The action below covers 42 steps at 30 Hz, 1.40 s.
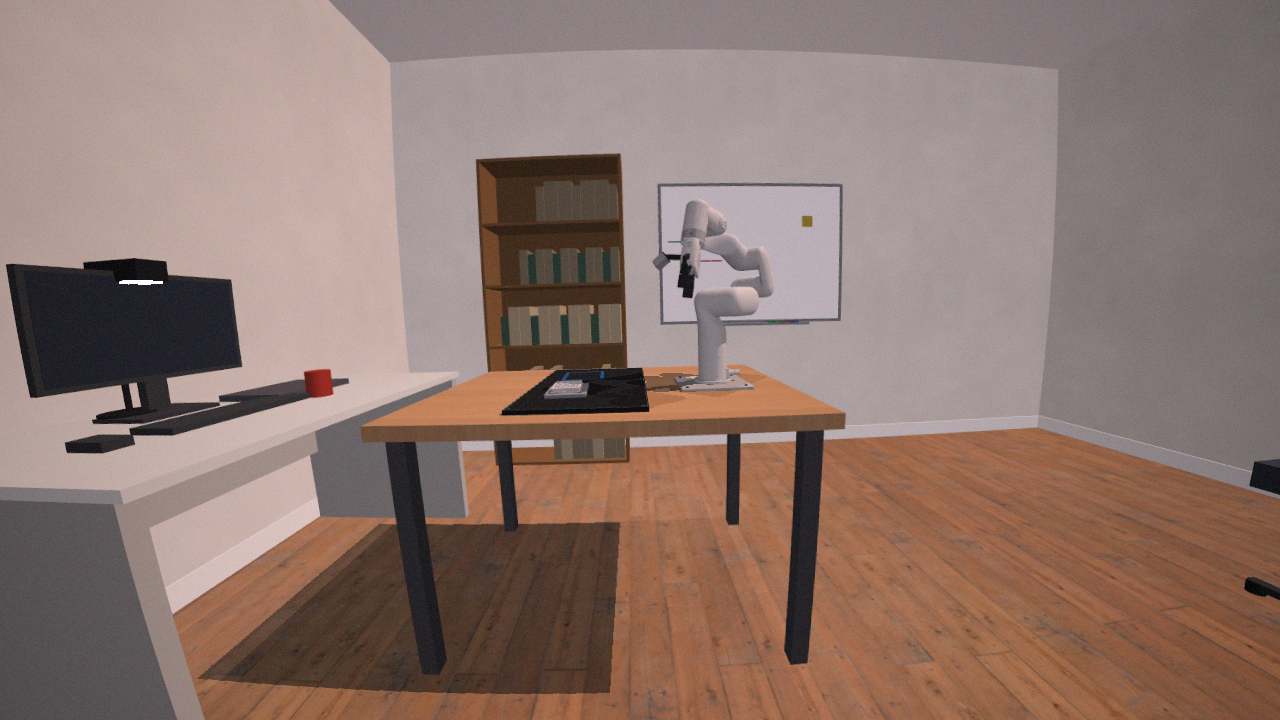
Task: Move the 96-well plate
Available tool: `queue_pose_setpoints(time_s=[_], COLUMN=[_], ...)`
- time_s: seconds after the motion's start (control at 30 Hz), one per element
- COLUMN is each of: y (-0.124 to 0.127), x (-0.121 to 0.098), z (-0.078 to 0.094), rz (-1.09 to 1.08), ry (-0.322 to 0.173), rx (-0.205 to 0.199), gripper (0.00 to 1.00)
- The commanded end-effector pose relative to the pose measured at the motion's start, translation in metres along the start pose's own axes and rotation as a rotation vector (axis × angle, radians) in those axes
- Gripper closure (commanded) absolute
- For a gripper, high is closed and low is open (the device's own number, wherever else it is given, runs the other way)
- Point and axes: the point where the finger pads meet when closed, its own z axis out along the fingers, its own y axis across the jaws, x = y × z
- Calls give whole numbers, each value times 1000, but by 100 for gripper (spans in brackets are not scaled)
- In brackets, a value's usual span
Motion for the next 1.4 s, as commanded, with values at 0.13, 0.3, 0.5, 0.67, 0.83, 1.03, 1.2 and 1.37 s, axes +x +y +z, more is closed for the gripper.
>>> queue_pose_setpoints(time_s=[0.13,0.3,0.5,0.67,0.83,1.03,1.2,1.37], y=[0,0,0,-15,-30,-46,-55,-68], x=[0,0,0,14,29,47,59,77], z=[-1,-1,-1,-3,-3,1,4,11], rz=[0,0,0,-132,-267,-404,-473,-605], ry=[1,1,1,3,-1,-10,-16,-31], rx=[2,2,2,-19,-43,-67,-78,-98], gripper=[0,0,0,0,0,0,0,0])
